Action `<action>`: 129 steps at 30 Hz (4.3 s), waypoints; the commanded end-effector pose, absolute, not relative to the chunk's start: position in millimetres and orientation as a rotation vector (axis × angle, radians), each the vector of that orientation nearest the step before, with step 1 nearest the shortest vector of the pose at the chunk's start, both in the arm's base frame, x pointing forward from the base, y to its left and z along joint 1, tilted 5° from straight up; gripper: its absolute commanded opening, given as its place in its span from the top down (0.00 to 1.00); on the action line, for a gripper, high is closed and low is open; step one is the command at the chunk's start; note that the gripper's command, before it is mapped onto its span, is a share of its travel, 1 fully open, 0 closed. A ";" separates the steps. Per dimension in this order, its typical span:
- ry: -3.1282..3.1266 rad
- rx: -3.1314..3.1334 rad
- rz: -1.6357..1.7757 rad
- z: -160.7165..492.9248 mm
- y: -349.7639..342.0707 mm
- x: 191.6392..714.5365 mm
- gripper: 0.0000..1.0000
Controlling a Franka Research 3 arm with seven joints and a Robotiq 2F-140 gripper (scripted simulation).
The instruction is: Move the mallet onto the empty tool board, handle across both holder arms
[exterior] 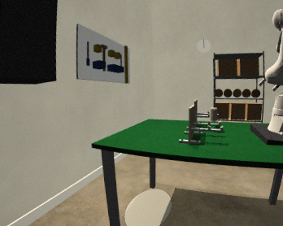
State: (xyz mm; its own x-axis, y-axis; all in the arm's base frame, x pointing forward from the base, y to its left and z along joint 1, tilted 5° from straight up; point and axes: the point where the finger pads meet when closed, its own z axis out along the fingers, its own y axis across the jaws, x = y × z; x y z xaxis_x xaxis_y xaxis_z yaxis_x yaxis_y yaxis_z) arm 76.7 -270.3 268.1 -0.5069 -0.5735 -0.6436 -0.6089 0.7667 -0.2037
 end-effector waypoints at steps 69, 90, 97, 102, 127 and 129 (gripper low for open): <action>1.985 -2.457 0.132 150.9 -39.1 450.7 0.00; 1.986 -2.457 0.133 142.9 -39.2 450.3 0.00; 1.987 -2.457 0.133 138.1 -39.2 450.0 0.00; 1.987 -2.458 0.133 132.3 -39.1 449.6 0.00; 1.986 -2.457 0.132 98.3 -37.1 446.4 0.00; 1.986 -2.457 0.132 98.3 -37.1 446.4 0.00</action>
